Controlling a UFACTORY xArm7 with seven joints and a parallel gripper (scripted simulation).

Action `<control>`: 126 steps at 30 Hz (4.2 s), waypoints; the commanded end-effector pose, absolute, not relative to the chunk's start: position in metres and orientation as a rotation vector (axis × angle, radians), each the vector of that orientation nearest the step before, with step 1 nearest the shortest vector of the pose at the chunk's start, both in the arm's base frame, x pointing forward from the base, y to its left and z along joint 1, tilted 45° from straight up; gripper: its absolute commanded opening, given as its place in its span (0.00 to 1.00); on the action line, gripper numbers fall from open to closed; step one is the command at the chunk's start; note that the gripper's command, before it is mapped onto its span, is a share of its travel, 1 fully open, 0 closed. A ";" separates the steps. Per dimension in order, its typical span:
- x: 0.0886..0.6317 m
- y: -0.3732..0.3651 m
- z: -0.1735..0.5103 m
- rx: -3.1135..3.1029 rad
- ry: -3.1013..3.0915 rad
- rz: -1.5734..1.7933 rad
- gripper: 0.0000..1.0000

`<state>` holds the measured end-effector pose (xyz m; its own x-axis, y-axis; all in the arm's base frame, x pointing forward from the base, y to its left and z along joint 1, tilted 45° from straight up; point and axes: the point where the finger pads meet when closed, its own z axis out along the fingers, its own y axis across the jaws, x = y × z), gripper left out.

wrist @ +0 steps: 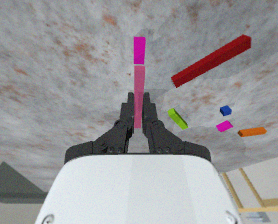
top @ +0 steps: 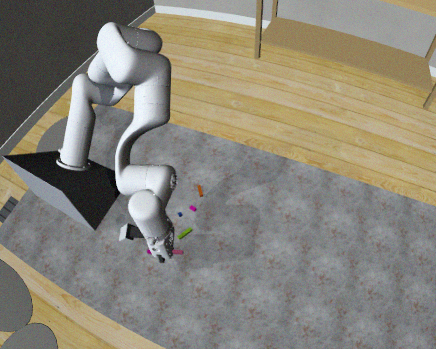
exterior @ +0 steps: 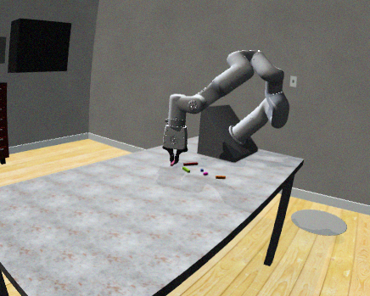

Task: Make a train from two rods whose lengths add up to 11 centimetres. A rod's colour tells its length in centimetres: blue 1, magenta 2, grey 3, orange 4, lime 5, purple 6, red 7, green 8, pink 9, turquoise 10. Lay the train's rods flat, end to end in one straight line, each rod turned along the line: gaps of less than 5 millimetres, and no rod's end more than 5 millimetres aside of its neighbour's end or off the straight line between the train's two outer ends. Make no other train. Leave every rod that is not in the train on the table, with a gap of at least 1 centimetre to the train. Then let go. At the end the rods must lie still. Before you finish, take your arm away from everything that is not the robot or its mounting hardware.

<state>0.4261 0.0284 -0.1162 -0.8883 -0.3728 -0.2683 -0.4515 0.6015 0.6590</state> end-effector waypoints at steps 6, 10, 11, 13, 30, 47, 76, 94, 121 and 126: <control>0.429 0.026 -0.116 -0.699 2.718 1.156 0.04; 0.429 0.026 -0.116 -0.699 2.718 1.156 0.04; 0.429 0.026 -0.116 -0.699 2.718 1.156 0.04; 0.429 0.026 -0.116 -0.699 2.718 1.156 0.04; 0.429 0.026 -0.116 -0.699 2.718 1.156 0.04; 0.428 0.032 -0.122 -0.699 2.718 1.156 0.04; 0.428 0.034 -0.123 -0.699 2.718 1.156 0.04; 0.428 0.034 -0.123 -0.699 2.718 1.156 0.08; 0.429 0.032 -0.121 -0.699 2.718 1.156 0.24; 0.430 0.020 -0.110 -0.699 2.718 1.156 0.24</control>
